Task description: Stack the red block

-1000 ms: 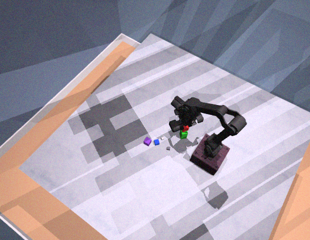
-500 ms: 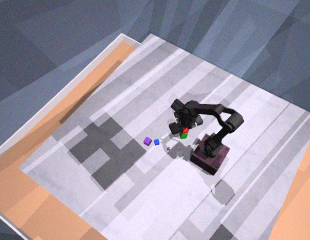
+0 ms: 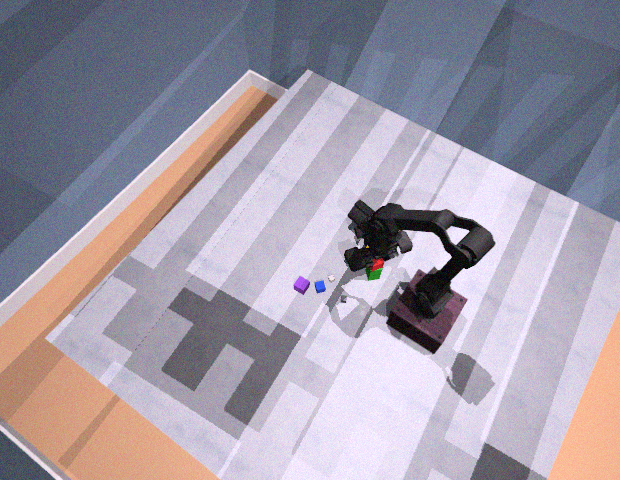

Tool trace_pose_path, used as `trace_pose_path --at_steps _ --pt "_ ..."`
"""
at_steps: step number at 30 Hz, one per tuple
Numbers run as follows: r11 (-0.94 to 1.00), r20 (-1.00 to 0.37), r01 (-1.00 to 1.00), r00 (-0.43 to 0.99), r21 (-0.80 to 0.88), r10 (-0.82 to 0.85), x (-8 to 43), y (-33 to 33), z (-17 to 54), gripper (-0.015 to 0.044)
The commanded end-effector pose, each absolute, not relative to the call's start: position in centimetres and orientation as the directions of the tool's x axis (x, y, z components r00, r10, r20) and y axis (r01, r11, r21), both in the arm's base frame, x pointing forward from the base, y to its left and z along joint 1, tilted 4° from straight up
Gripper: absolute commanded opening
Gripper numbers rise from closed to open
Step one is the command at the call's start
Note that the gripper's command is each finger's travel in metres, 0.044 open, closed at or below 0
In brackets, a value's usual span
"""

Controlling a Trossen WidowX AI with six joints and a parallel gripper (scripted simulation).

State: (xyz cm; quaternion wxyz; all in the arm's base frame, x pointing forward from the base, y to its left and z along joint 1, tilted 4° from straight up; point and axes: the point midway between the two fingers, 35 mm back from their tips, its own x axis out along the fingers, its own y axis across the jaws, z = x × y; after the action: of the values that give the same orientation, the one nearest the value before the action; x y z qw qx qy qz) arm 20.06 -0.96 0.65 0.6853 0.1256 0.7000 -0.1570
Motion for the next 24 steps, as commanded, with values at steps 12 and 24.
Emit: trace_pose_path --at_steps 12,24 --pt "0.919 -0.999 0.391 -0.032 -0.049 -0.039 20.01 -0.96 0.66 0.0079" --pt "0.919 -0.999 0.391 -0.032 -0.049 -0.039 20.01 -0.96 0.66 0.0394"
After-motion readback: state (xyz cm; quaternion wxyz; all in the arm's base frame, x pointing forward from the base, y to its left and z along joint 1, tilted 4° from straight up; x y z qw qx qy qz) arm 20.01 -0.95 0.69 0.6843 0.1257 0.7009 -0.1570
